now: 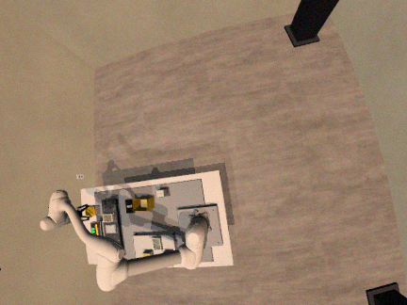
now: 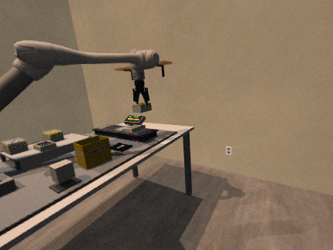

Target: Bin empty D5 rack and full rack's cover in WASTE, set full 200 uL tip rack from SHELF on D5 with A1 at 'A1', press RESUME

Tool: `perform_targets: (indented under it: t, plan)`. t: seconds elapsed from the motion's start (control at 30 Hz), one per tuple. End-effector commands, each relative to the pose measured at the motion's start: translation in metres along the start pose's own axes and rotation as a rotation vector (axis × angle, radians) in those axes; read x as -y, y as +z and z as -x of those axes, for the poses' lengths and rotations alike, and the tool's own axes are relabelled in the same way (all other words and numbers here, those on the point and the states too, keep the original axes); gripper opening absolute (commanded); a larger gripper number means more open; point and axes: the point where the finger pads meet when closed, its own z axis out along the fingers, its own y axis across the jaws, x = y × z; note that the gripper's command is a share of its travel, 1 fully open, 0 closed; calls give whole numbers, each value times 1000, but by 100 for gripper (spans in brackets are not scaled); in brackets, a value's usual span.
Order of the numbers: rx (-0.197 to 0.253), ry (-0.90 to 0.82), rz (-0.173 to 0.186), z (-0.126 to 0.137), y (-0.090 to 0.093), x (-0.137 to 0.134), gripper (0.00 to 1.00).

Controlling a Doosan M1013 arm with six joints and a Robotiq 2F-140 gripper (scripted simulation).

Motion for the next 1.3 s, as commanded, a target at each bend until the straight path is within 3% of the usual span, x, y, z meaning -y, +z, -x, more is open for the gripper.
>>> perform_targets:
  t: [0.0,0.5,1.0,1.27]
  plan:
    - [0,0,0,0,-2,0,0]
    - [0,0,0,0,-27,0,0]
    - [0,0,0,0,-32,0,0]
    - [0,0,0,30,-32,0,0]
